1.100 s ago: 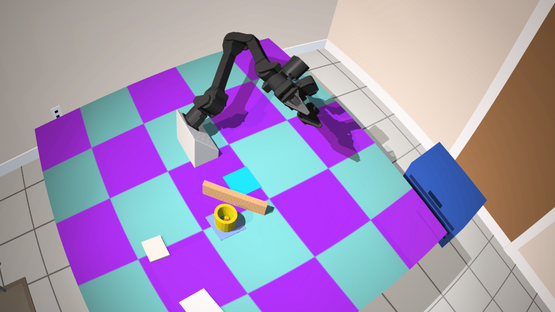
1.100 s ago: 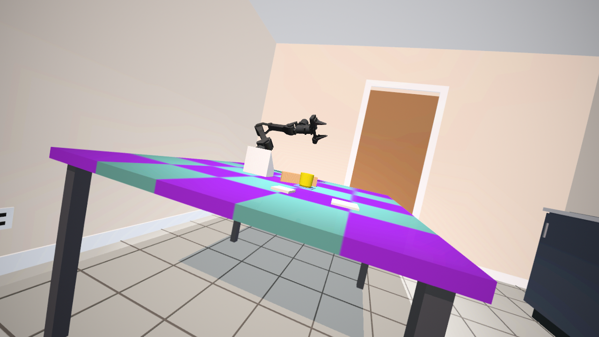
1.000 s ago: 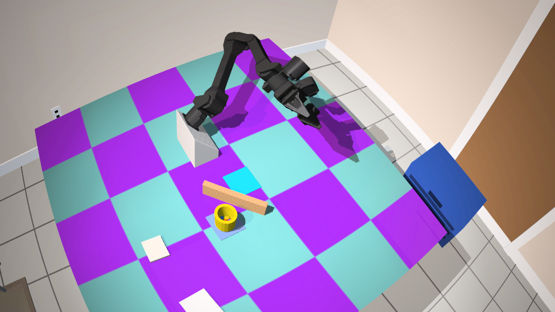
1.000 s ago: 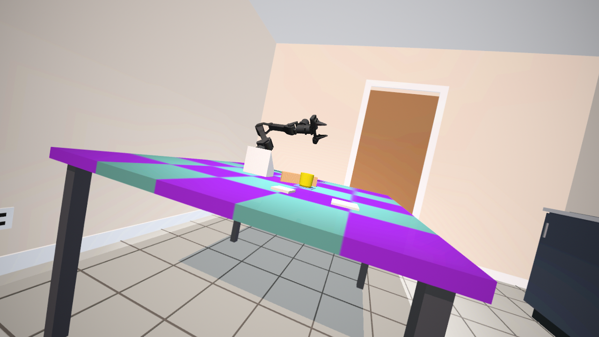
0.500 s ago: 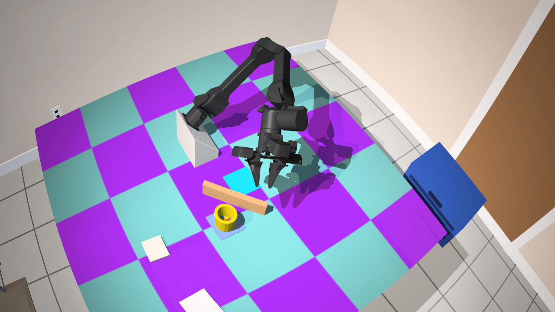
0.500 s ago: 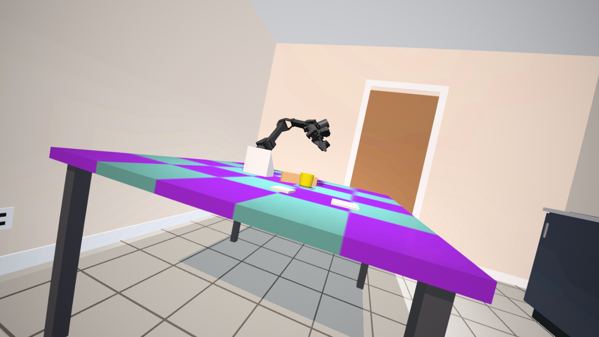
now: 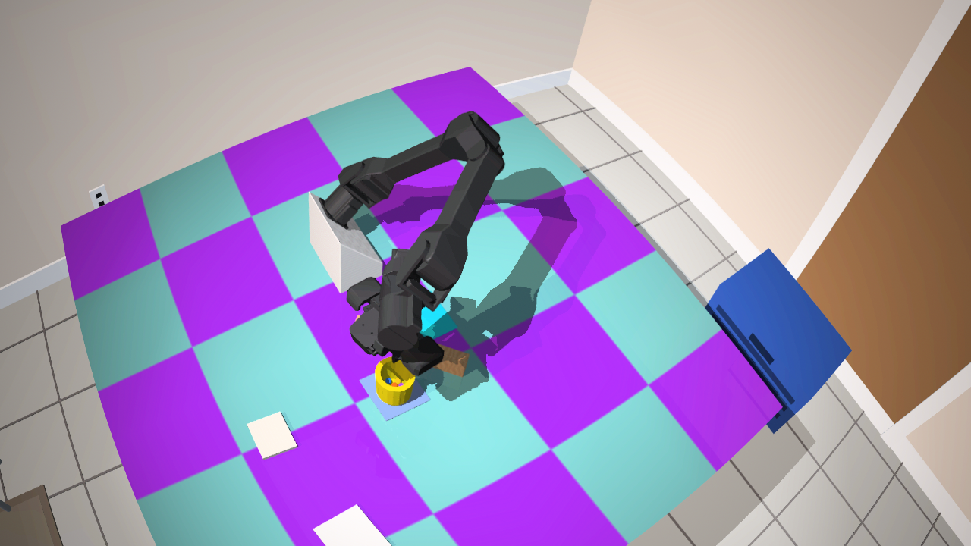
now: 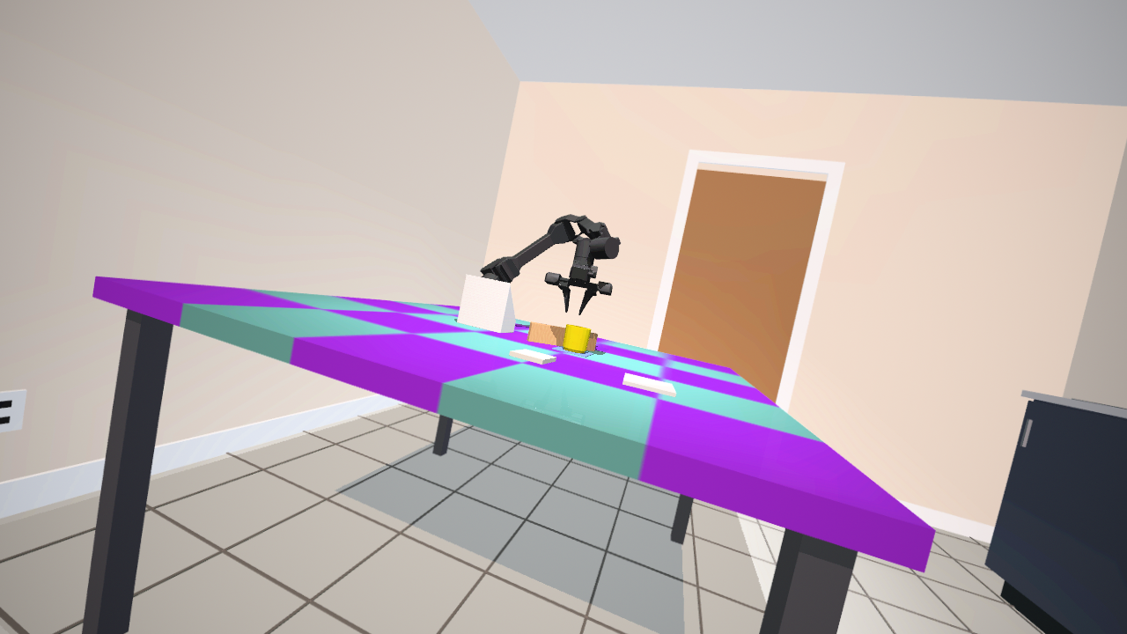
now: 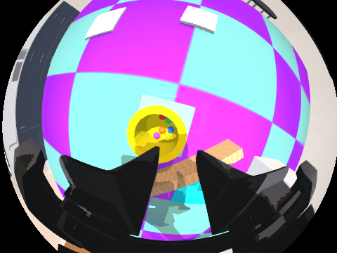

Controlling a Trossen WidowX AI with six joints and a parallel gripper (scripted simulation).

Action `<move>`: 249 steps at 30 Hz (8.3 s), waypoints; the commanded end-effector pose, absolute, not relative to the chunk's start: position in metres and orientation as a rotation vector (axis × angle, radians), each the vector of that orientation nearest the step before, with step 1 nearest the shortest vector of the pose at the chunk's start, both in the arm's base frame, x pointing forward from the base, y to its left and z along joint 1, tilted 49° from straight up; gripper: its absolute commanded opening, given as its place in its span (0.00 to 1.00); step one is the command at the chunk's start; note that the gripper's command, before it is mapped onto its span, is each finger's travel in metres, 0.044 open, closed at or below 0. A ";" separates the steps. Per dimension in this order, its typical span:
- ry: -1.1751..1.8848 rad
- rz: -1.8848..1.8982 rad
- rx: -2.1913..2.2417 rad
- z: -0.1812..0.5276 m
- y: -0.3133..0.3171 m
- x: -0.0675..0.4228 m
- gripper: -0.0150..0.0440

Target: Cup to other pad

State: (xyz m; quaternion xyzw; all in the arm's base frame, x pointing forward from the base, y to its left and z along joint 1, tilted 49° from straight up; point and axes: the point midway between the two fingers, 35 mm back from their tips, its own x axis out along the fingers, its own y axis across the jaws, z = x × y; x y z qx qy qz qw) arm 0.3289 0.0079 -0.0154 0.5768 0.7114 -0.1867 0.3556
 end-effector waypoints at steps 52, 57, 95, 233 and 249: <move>1.925 -0.573 1.604 -0.062 0.054 0.316 0.51; 1.925 -0.573 1.604 -0.062 0.054 0.316 0.46; 1.922 -0.578 1.606 -0.016 -0.001 0.328 0.25; 1.933 -0.584 1.610 0.079 0.071 0.198 0.25; 1.932 -0.584 1.611 0.067 0.085 0.196 0.25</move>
